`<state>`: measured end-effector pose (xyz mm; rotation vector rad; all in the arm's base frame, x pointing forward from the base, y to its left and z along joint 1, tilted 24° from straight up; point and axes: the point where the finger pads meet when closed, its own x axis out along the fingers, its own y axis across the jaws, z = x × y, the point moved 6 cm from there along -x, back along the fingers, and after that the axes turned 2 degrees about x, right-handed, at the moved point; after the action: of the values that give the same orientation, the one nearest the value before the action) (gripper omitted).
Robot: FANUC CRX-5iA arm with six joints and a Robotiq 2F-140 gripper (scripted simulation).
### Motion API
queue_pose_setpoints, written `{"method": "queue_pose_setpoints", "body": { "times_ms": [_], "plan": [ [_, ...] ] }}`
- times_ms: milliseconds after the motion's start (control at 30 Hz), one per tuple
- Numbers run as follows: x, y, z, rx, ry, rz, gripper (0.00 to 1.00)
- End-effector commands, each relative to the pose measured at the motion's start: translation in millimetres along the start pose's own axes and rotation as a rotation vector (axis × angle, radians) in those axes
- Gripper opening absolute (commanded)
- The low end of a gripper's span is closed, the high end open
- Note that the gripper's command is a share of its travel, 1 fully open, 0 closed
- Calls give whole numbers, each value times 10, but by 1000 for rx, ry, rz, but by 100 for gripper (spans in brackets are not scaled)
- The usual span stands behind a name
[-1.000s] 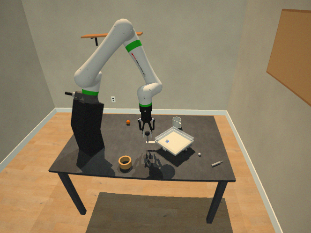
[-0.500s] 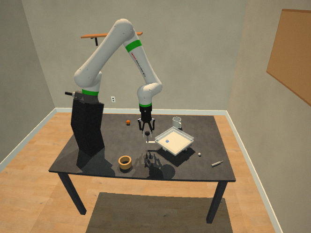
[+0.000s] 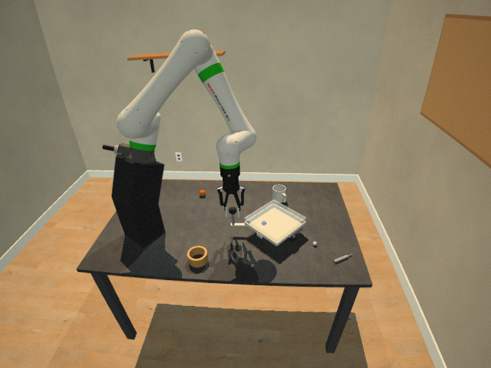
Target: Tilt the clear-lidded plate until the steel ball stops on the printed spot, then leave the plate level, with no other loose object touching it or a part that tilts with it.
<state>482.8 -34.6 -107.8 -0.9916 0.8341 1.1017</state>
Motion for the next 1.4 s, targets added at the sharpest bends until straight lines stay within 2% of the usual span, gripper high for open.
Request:
{"method": "queue_pose_setpoints", "body": {
  "times_ms": [0,733,1367],
  "plan": [
    [-3,-1,-1,0,0,0,42],
    [-156,-1,-1,0,0,0,42],
    [-457,-1,-1,0,0,0,42]
  ]
}}
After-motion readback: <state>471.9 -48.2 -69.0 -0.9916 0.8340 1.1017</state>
